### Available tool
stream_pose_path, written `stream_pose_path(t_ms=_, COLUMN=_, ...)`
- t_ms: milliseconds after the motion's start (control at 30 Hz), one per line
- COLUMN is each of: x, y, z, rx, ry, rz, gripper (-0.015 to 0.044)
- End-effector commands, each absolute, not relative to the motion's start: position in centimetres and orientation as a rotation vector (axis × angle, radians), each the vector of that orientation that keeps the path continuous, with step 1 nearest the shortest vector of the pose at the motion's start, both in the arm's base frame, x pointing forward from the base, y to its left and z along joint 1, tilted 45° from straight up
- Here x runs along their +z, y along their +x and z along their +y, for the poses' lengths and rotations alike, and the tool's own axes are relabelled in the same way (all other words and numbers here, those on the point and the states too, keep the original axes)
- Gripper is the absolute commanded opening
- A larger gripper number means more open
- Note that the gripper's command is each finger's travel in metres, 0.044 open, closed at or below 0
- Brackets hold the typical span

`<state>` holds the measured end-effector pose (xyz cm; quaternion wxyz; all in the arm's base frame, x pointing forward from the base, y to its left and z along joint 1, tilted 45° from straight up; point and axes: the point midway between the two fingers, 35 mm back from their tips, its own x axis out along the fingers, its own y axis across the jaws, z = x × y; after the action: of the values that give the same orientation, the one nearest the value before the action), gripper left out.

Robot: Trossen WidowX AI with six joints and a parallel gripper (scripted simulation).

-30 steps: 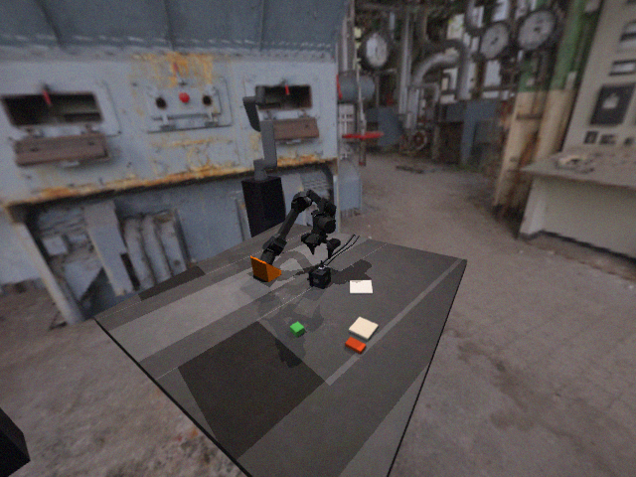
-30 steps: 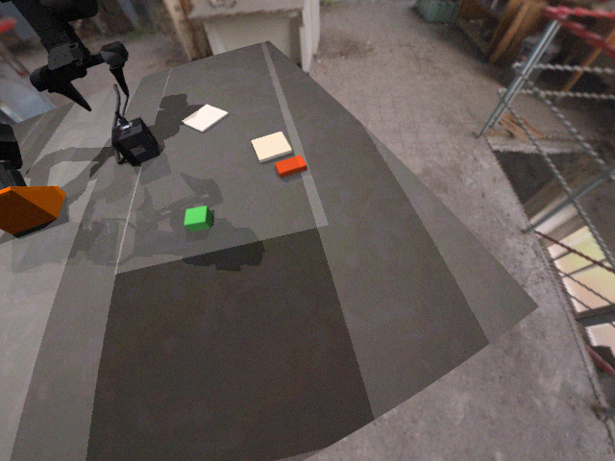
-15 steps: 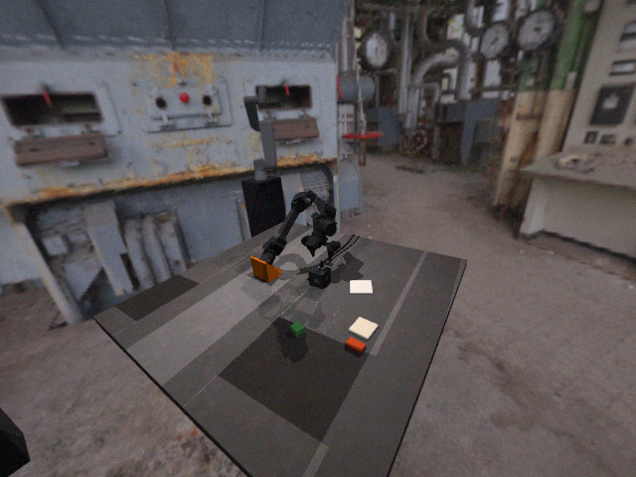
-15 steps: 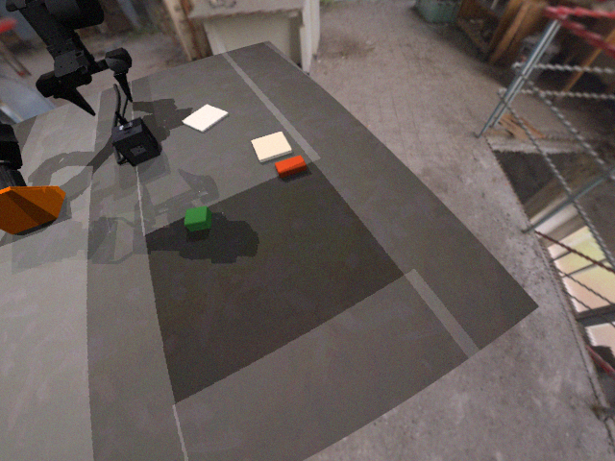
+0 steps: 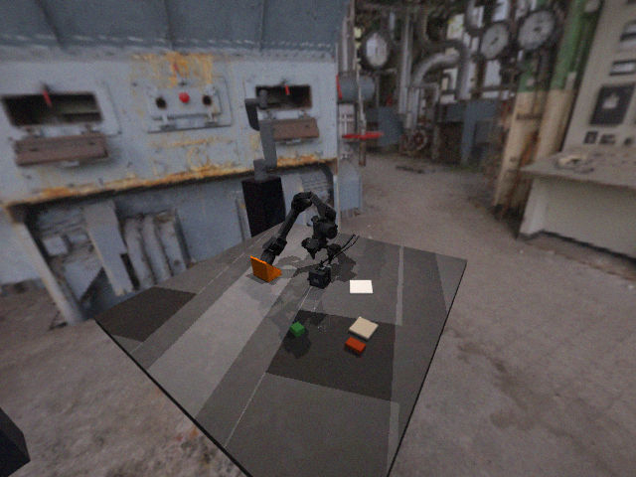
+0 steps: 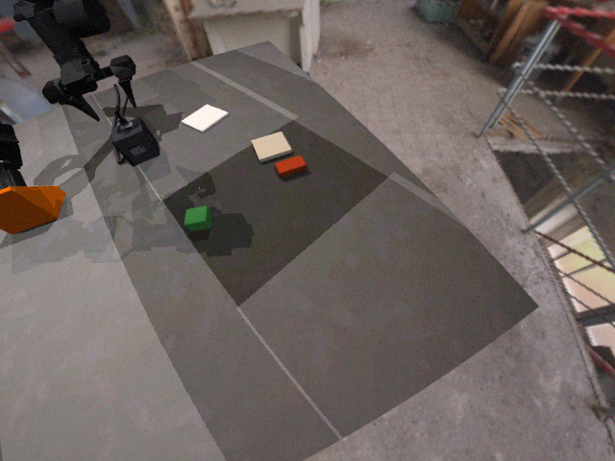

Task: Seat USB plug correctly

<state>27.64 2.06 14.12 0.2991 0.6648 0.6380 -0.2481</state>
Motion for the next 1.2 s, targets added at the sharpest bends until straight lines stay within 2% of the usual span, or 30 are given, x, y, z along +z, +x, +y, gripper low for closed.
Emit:
stream_pose_path(t_ms=0, x=13.98, y=27.66, z=2.22, rx=-0.659, ry=1.772, rz=1.694, gripper=0.0440)
stream_pose_path(t_ms=567, x=14.09, y=27.64, z=2.09, rx=-0.659, ry=1.766, rz=1.694, gripper=0.0000)
stream_pose_path(t_ms=1167, x=14.08, y=27.65, z=2.09, rx=-0.660, ry=1.767, rz=1.694, gripper=0.0000)
